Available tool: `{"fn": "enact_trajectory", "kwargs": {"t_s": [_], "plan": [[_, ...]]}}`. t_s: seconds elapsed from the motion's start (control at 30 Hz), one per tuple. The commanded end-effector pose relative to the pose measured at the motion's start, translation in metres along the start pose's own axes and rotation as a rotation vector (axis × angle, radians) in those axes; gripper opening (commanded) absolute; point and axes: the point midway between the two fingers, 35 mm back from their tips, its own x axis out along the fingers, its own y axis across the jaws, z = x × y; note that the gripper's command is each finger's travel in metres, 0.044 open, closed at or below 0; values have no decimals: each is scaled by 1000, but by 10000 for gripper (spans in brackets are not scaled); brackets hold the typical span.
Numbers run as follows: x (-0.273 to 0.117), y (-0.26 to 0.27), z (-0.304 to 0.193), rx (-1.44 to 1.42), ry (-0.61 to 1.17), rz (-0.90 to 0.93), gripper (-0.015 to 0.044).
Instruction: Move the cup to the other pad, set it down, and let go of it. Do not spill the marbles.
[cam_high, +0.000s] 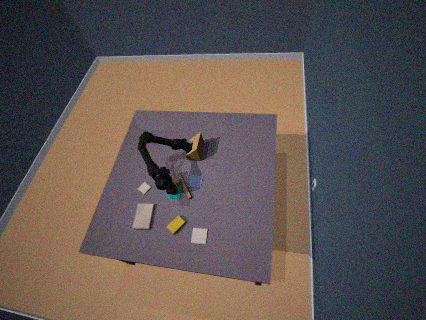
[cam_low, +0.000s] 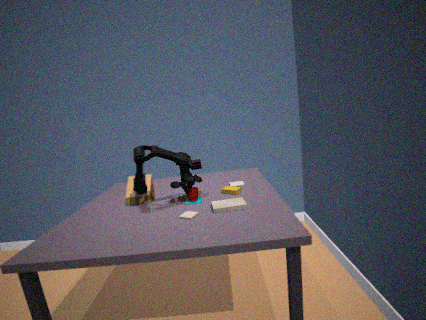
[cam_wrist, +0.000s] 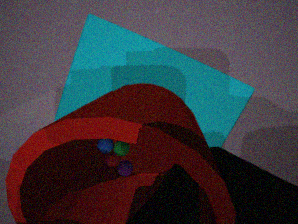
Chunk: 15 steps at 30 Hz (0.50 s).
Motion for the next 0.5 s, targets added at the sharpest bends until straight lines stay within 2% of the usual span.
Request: {"fn": "enact_trajectory", "kwargs": {"t_s": [0.0, 0.33, 0.47], "plan": [[-1, 0, 0, 0, -1, 1, 0], [-1, 0, 0, 0, -1, 1, 0], [-1, 0, 0, 0, -1, 1, 105]]}}
